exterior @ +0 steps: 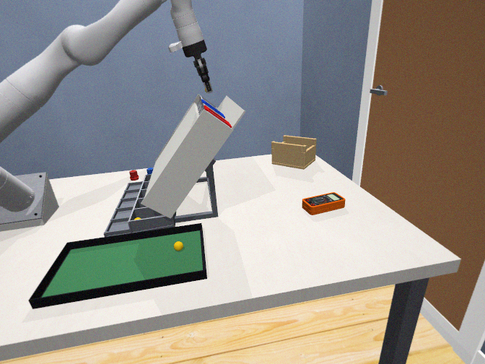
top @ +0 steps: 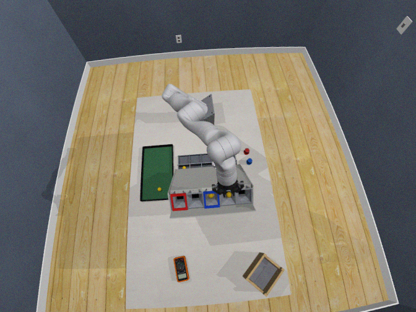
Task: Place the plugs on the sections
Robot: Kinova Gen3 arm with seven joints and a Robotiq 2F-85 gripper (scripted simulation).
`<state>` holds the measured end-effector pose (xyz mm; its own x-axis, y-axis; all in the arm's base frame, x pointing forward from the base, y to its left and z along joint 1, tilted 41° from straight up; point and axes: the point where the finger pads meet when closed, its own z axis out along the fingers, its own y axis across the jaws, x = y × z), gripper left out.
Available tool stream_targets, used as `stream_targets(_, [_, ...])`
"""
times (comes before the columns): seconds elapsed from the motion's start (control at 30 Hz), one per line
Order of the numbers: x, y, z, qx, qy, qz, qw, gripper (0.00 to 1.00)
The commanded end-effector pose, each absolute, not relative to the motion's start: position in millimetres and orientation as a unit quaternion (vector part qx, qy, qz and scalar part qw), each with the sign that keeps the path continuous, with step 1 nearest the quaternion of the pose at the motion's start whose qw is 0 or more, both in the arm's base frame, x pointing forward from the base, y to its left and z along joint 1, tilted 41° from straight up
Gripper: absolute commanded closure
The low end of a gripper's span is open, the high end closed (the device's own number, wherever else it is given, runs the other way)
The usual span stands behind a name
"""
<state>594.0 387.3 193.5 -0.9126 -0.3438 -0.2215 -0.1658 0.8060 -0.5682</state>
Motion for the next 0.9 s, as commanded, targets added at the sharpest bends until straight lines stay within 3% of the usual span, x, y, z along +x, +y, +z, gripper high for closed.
stream_targets(0.0, [598.2,389.9,195.6,-0.095,0.933,-0.343,0.049,1.00])
stream_targets(0.87, [603.0,371.0,172.9,-0.095,0.933,-0.344,0.049,1.00])
